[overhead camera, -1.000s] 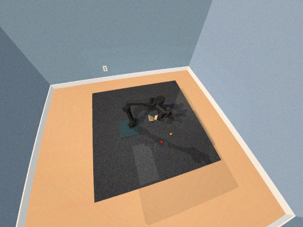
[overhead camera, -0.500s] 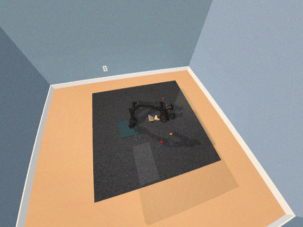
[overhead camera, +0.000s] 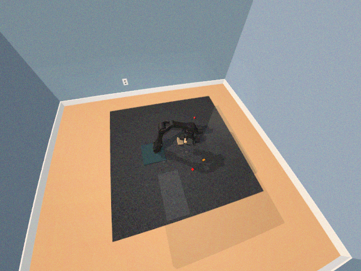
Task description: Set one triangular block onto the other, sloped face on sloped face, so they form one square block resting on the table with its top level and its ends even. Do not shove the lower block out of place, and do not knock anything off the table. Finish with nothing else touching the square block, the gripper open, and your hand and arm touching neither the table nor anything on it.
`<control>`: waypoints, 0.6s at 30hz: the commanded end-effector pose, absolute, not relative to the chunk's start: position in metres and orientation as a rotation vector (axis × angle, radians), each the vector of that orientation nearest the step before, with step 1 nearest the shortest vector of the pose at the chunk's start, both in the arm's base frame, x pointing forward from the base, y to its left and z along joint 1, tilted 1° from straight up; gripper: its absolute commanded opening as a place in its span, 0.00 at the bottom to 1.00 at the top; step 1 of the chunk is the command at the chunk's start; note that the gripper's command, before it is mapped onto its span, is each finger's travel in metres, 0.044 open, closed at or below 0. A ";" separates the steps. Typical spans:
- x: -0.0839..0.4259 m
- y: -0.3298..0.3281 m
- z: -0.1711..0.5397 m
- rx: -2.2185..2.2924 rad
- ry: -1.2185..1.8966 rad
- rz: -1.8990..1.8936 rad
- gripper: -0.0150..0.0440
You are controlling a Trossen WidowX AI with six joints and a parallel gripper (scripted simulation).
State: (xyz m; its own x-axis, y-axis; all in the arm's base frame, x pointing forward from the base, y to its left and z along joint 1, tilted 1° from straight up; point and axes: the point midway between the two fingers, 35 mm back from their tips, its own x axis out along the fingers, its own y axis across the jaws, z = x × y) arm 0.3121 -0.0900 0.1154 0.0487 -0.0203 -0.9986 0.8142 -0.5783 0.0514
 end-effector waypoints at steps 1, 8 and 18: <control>0.311 -0.088 0.111 1.664 0.826 -1.605 0.25; 0.312 -0.088 0.099 1.664 0.826 -1.605 0.25; 0.313 -0.088 0.083 1.664 0.826 -1.605 0.25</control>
State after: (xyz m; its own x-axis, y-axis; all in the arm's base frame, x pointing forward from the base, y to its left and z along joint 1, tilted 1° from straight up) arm 0.3141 -0.0896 0.0893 0.0463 -0.0166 -0.9988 0.8154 -0.5770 0.0474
